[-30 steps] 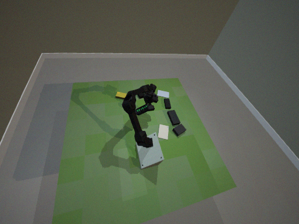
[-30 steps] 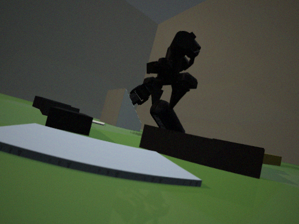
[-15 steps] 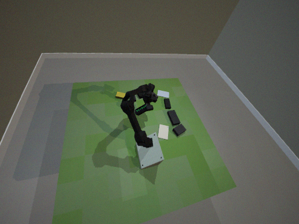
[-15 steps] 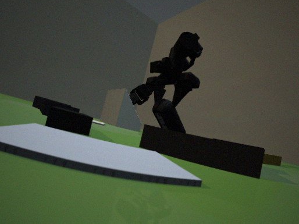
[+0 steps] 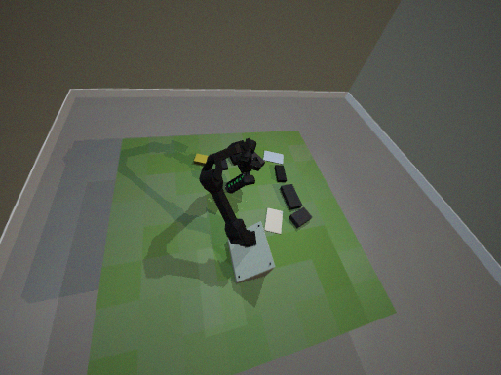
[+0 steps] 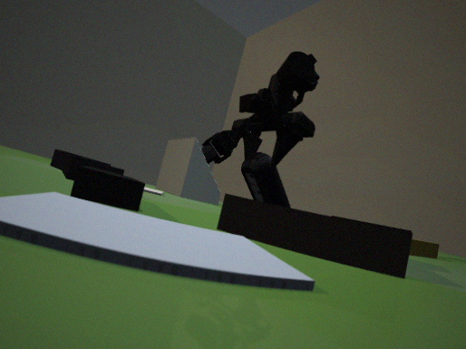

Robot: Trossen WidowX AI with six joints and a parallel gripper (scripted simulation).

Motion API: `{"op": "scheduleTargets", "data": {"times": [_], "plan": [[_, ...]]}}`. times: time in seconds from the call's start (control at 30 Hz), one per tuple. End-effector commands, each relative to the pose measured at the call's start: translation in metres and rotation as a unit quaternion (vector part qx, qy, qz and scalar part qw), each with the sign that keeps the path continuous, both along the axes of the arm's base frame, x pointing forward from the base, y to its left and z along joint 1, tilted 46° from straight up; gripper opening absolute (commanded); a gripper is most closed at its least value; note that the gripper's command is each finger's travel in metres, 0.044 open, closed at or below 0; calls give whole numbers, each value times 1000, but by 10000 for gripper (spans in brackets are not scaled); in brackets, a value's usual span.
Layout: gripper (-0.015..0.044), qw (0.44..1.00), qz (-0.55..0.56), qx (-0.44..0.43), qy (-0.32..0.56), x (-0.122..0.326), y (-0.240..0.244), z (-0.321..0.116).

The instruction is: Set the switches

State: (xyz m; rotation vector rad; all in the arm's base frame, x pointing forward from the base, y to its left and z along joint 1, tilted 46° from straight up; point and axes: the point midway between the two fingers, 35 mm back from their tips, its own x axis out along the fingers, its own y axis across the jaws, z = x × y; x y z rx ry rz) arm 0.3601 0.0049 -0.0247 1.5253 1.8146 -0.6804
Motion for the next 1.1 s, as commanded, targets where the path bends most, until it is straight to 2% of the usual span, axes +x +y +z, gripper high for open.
{"op": "scheduleTargets", "data": {"times": [0.0,1.07], "plan": [[336,1000,-3,-3,-4,1,1,7],[336,999,-4,-36,-10,-2,13,32]]}}
